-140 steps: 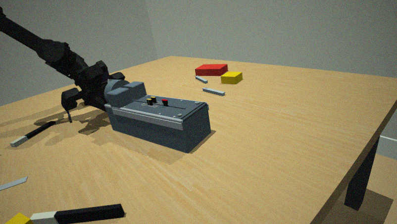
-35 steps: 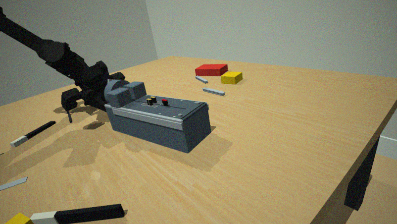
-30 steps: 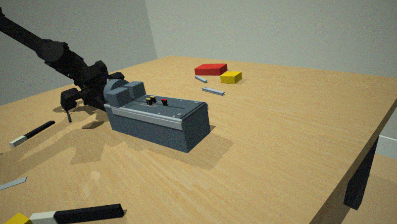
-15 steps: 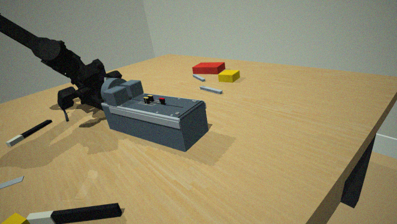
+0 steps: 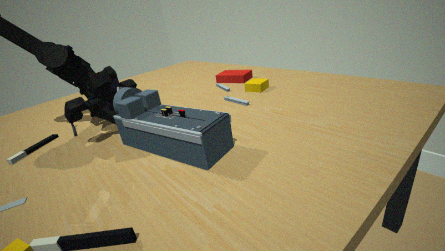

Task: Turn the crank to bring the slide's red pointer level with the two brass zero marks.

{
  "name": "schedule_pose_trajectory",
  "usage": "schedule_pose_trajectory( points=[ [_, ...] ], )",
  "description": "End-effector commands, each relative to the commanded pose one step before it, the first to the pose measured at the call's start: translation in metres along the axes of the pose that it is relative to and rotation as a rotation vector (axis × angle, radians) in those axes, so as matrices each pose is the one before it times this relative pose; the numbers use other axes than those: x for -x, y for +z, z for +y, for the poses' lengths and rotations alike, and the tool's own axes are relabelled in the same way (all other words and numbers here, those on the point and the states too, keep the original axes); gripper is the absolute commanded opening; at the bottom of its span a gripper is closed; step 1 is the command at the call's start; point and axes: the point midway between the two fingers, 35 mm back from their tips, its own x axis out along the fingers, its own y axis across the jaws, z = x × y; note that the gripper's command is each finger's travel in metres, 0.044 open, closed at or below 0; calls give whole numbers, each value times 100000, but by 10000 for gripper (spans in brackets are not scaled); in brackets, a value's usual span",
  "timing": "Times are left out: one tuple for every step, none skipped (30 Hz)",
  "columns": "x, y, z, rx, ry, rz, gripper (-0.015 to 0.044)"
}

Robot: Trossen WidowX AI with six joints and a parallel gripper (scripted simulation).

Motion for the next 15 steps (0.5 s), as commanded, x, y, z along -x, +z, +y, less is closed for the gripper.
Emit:
schedule_pose_trajectory(
  points=[
    [0,0,0,0,0,0,0],
    [0,0,0,0,0,0,0],
    [0,0,0,0,0,0,0],
    [0,0,0,0,0,0,0],
    [0,0,0,0,0,0,0],
    [0,0,0,0,0,0,0],
    [0,0,0,0,0,0,0],
    [0,0,0,0,0,0,0],
    [0,0,0,0,0,0,0],
    [0,0,0,0,0,0,26],
    [0,0,0,0,0,0,53],
    [0,0,0,0,0,0,79],
    [0,0,0,0,0,0,105],
    [0,0,0,0,0,0,131],
    [0,0,0,0,0,0,157]
  ],
)
